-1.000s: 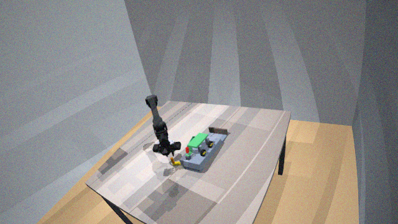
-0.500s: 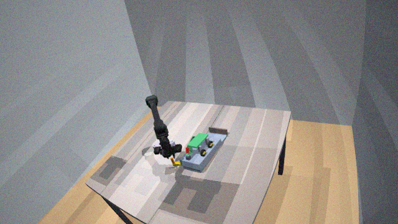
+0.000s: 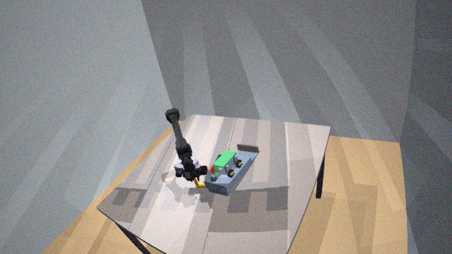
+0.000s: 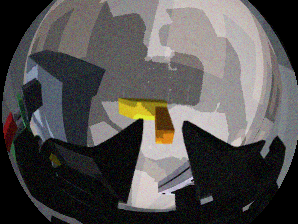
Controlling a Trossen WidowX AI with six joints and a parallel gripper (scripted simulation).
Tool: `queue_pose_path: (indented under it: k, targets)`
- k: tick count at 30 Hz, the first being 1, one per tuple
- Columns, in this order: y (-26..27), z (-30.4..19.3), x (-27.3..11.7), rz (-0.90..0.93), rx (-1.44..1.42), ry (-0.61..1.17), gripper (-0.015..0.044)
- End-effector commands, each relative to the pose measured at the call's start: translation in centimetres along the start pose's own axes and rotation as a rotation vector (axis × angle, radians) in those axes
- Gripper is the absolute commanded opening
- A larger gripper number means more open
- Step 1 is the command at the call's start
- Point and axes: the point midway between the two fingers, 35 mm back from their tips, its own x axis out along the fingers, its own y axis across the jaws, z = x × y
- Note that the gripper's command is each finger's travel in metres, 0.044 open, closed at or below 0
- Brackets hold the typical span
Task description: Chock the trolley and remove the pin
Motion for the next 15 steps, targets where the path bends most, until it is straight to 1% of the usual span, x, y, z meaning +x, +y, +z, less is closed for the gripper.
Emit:
queue_pose_path:
  k: [1,11,15]
  targets:
    - [0.0,-0.1,0.7,0.003,0.004,0.007,0.019]
    - [0.0,-0.1,2.0,0.003,0.004,0.008,0.019]
    - [0.0,-0.1,1.7,-0.001,0.0,0.003,0.0085]
